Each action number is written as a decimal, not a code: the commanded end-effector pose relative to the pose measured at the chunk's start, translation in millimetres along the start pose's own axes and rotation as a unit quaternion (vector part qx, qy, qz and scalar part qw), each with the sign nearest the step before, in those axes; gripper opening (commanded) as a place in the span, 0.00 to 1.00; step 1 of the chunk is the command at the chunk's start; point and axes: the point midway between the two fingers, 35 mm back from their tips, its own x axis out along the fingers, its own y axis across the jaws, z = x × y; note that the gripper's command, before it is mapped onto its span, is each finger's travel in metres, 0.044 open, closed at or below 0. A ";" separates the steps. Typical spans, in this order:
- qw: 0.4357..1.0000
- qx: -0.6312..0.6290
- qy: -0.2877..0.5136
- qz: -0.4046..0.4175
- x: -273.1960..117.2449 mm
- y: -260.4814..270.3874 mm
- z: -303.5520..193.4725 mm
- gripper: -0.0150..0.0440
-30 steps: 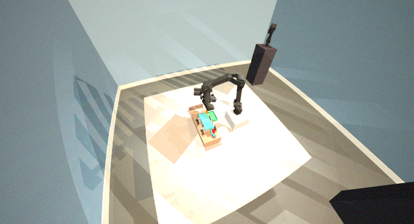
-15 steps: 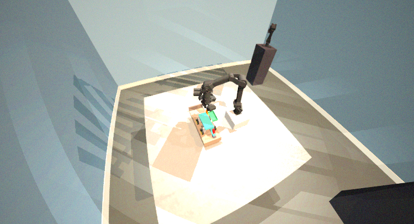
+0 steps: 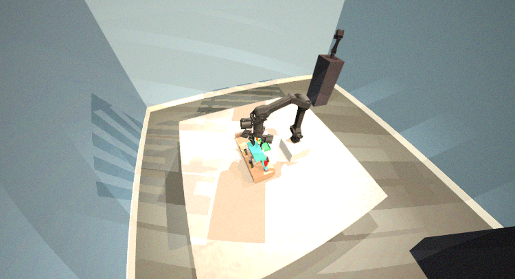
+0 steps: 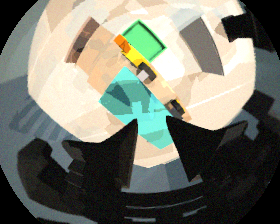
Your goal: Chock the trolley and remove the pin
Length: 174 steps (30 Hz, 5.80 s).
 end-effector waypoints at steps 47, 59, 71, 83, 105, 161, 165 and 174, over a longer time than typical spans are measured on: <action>0.944 -0.321 0.054 -0.060 36.5 -74.7 -84.6 0.58; 0.944 -0.321 0.054 -0.060 55.1 -77.5 -85.9 0.58; 0.943 -0.322 0.056 -0.061 63.1 -79.2 -86.5 0.44; 0.943 -0.322 0.056 -0.061 62.4 -79.2 -86.6 0.25; 0.944 -0.321 0.054 -0.060 46.1 -79.1 -85.8 0.25; 0.944 -0.321 0.055 -0.061 19.8 -93.0 -106.8 0.25; 0.944 -0.321 0.056 -0.061 19.1 -95.8 -112.1 0.25; 0.944 -0.320 0.055 -0.061 18.8 -113.1 -99.6 0.25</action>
